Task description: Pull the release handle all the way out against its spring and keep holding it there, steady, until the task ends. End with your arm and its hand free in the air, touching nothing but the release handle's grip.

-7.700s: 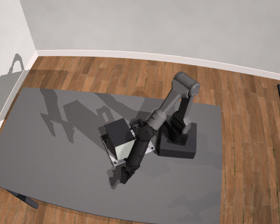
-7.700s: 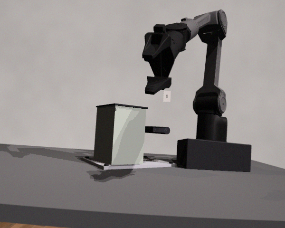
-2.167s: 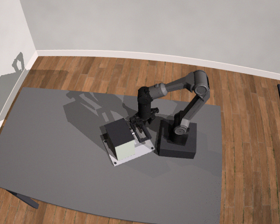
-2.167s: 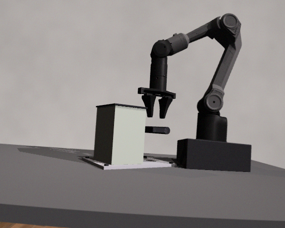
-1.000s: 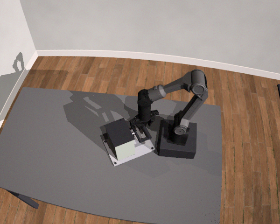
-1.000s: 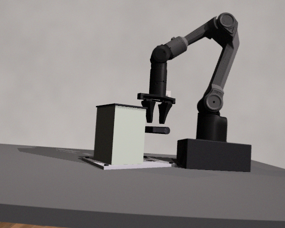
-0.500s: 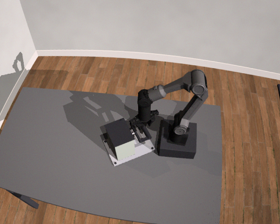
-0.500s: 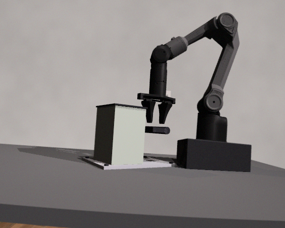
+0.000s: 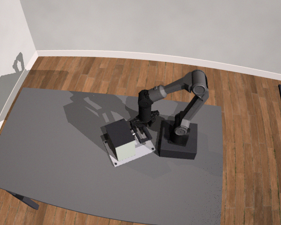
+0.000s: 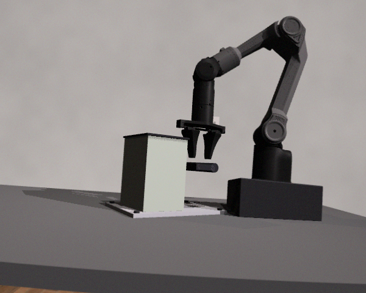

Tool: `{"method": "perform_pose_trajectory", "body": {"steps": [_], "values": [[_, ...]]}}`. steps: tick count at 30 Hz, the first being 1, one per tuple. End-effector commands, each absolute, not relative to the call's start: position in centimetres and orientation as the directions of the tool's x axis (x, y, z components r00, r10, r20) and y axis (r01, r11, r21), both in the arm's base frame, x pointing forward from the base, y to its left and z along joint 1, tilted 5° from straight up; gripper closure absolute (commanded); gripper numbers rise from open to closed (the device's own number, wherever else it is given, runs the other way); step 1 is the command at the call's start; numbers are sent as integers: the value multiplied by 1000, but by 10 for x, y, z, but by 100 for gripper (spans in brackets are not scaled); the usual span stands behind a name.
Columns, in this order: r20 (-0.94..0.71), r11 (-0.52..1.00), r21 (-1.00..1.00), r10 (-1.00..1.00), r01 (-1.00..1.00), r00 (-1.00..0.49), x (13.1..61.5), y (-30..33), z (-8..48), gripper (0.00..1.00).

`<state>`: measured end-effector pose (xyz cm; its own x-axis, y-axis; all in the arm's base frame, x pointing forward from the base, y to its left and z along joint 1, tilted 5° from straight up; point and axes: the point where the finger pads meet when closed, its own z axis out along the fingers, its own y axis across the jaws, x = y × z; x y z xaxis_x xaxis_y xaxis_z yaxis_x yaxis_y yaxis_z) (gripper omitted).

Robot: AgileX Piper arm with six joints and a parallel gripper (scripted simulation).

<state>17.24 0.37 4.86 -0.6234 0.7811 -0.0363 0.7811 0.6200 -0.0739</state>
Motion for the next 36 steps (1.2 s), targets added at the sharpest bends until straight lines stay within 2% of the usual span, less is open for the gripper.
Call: {"method": "perform_pose_trajectory", "body": {"steps": [1, 36], "values": [[-35, 619, -77, 782, 781, -623, 172, 3, 48, 36], [-34, 619, -79, 782, 781, -623, 171, 2, 34, 36]]}}
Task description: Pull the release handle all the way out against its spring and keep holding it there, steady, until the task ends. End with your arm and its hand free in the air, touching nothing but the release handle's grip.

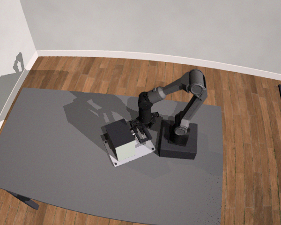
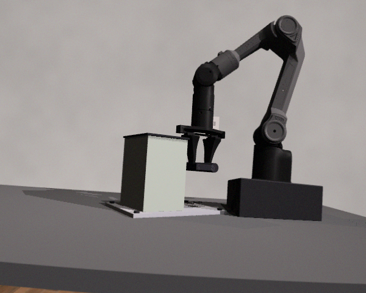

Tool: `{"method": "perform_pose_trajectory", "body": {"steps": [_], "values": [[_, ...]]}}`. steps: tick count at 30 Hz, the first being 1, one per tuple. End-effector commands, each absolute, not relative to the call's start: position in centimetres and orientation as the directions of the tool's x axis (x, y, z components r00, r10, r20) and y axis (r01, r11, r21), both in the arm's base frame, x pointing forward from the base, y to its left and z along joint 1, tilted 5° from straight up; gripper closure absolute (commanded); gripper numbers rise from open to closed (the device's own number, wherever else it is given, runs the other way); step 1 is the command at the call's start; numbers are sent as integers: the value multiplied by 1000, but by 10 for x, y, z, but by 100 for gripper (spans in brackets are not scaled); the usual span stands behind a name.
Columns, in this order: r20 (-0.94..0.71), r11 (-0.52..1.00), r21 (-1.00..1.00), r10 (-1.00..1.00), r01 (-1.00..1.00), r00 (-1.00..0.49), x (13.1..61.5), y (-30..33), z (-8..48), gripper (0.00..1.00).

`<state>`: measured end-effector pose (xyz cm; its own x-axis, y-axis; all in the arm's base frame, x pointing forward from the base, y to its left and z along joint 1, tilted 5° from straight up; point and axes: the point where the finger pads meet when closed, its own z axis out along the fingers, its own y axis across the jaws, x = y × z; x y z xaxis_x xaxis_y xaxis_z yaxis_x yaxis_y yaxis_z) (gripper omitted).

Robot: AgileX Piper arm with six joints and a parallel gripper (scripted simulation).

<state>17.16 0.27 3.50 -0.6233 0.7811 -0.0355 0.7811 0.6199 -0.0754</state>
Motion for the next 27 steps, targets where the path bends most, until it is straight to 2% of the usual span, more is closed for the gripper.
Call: {"method": "perform_pose_trajectory", "body": {"steps": [1, 27], "values": [[-34, 619, -79, 782, 781, -623, 171, 2, 33, 36], [-35, 619, -77, 782, 781, -623, 171, 1, 21, 36]]}}
